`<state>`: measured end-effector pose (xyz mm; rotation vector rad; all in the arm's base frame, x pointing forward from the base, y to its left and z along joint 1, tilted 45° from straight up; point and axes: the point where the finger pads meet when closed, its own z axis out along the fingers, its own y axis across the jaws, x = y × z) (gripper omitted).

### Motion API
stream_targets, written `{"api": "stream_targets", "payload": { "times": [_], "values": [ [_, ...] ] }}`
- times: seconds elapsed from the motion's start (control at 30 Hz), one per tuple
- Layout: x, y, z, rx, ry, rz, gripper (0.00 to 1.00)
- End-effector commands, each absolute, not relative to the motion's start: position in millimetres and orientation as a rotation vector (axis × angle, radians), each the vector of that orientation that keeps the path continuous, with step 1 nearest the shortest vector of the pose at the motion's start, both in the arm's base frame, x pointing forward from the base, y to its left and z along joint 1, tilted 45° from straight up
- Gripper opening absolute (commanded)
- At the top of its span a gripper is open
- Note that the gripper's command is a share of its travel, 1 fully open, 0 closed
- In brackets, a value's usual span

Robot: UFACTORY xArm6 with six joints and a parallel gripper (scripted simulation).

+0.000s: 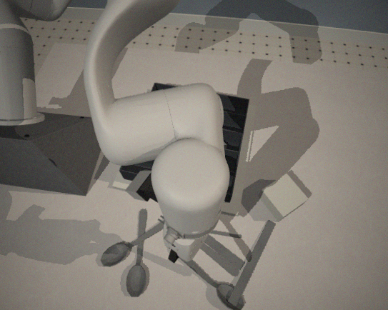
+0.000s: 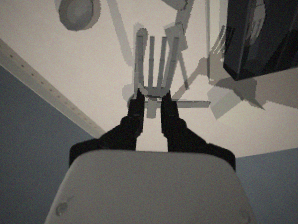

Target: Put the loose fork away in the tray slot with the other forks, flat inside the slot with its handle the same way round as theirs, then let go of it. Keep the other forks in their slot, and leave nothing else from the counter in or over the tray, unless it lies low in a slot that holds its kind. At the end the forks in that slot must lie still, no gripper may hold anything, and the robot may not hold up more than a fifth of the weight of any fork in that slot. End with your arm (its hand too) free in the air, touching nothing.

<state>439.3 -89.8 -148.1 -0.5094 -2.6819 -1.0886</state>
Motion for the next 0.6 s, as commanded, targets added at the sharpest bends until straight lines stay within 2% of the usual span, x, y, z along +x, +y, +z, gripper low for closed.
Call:
{"api": "stream_targets", "payload": {
  "times": [0.0, 0.57],
  "values": [
    [440.8, -96.2, -142.0, -0.51, -2.685, -1.088, 0.05],
    [440.9, -97.7, -140.5, -0.51, -2.685, -1.088, 0.05]
  ]
}}
